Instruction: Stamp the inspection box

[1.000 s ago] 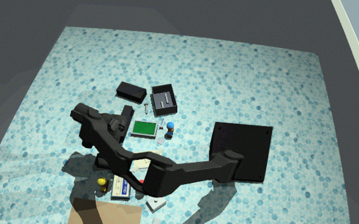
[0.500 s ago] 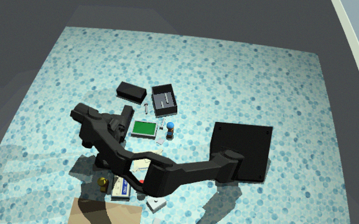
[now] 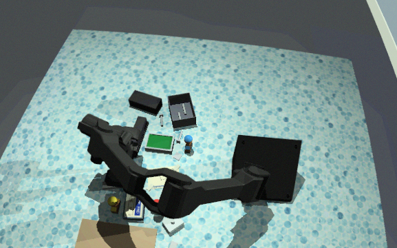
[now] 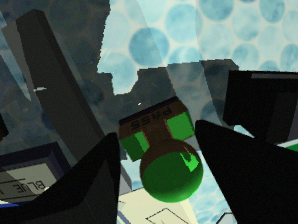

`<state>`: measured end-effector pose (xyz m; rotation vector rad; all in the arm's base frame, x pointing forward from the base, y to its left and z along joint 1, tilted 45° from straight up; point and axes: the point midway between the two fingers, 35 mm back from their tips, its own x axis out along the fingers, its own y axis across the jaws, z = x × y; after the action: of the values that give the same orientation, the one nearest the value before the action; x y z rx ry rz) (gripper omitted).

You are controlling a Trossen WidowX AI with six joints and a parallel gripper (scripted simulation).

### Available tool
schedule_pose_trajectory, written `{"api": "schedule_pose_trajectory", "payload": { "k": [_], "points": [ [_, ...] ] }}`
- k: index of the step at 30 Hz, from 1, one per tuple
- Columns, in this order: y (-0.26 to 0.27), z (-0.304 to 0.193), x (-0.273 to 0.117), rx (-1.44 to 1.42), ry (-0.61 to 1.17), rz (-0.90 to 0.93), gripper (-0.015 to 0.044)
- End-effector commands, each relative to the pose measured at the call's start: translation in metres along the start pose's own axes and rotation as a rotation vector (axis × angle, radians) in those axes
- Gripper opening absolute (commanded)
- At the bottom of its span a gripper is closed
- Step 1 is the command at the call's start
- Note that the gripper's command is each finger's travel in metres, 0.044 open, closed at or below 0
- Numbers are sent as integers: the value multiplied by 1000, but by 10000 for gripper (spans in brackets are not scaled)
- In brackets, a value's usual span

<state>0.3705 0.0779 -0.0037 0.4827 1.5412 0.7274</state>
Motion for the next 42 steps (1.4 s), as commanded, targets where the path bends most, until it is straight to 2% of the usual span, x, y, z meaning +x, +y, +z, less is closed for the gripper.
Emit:
{"api": "schedule_pose_trajectory", "payload": {
  "k": [1, 23, 36, 41, 42],
  "points": [
    [0, -1, 3, 7, 7, 6, 214],
    [0, -1, 3, 7, 7, 6, 214],
    [0, 0, 0, 0, 0, 0, 127],
    [0, 0, -2, 0, 0, -1, 0],
    [0, 0, -2, 0, 0, -1, 0]
  ]
}}
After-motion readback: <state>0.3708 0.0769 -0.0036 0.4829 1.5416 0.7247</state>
